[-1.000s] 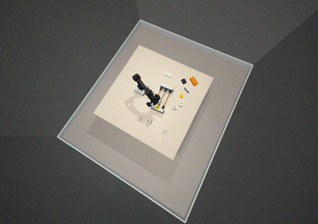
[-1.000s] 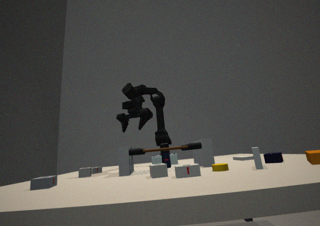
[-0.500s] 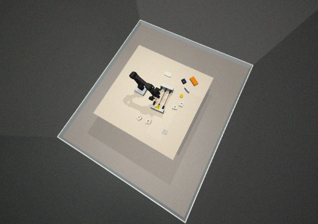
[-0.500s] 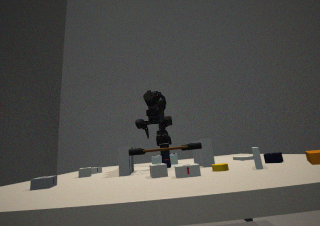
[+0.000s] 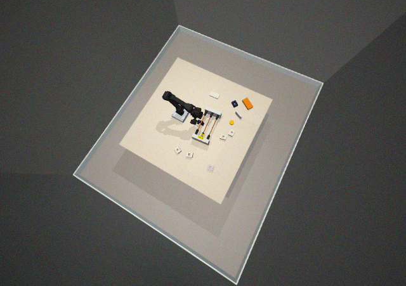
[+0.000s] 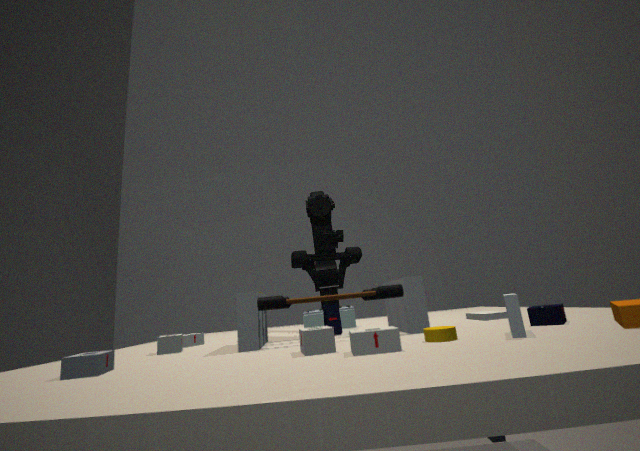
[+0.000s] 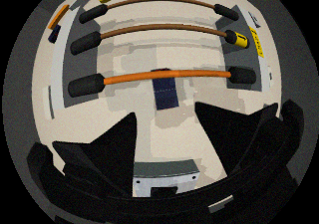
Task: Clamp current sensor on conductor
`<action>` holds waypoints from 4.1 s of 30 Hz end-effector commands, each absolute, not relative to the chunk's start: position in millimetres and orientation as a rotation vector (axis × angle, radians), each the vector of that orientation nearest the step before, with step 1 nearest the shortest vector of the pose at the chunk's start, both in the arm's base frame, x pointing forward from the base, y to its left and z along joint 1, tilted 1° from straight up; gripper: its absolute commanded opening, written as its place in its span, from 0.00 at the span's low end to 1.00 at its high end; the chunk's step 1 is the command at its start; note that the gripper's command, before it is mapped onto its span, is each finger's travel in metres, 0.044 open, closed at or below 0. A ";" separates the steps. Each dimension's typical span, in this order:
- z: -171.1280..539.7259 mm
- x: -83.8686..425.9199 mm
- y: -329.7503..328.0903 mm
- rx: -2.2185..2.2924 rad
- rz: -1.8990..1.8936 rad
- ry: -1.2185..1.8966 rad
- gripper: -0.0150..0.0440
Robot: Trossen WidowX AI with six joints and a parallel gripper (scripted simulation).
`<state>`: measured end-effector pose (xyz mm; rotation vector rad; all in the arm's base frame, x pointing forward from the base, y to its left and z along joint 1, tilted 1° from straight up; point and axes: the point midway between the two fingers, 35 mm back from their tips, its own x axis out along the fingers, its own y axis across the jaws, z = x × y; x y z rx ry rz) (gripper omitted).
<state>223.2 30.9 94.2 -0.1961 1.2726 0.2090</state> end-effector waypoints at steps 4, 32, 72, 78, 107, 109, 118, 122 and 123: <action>82.3 226.0 32.5 -0.199 0.217 1.277 0.75; 40.2 236.0 34.4 -0.199 0.217 1.277 0.75; 46.0 191.1 25.4 -0.200 0.216 1.280 0.25; 44.4 179.7 23.4 -0.200 0.217 1.281 0.25; 97.9 165.7 20.7 -0.088 0.127 1.313 0.80; 99.1 168.9 21.2 0.066 -0.002 1.349 0.80; 101.5 185.5 24.6 0.713 -0.651 1.376 0.80; 100.7 193.4 26.4 0.960 -0.950 1.309 0.80; 100.5 194.4 26.7 0.990 -0.988 1.297 0.80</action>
